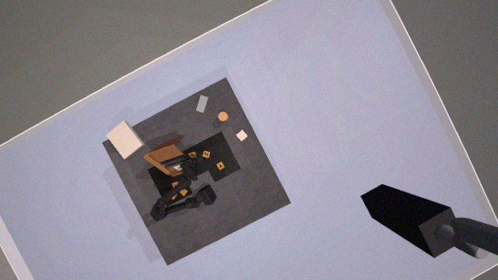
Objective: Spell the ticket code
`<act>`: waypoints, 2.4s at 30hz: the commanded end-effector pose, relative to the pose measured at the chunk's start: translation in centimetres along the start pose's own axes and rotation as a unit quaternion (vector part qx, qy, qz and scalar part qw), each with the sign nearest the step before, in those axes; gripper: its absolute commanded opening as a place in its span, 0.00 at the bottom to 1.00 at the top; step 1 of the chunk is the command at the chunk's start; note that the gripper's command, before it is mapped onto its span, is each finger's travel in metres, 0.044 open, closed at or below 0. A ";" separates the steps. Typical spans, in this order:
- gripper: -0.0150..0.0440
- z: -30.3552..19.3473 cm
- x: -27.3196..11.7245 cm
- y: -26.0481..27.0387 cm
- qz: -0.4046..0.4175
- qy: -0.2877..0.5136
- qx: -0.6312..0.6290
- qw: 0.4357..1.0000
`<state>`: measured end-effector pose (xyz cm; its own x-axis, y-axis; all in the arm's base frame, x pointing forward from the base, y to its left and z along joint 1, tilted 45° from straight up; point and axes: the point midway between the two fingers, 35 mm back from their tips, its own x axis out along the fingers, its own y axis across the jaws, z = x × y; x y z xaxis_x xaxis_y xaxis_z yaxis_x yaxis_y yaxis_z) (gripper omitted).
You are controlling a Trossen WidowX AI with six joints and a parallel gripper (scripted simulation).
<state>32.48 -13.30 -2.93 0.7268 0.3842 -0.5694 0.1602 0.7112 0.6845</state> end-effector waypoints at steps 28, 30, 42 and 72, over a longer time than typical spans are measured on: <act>0.25 0.2 -0.1 1.7 -0.001 -0.004 -0.001 1.000; 0.25 0.2 -0.1 1.8 -0.001 -0.004 -0.001 1.000; 0.25 0.3 -0.1 2.4 -0.001 -0.004 -0.001 1.000; 0.25 0.3 -0.1 3.9 -0.001 -0.003 -0.001 1.000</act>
<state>33.09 -10.74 -0.45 0.7256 0.3860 -0.5697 0.1613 0.7094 0.6861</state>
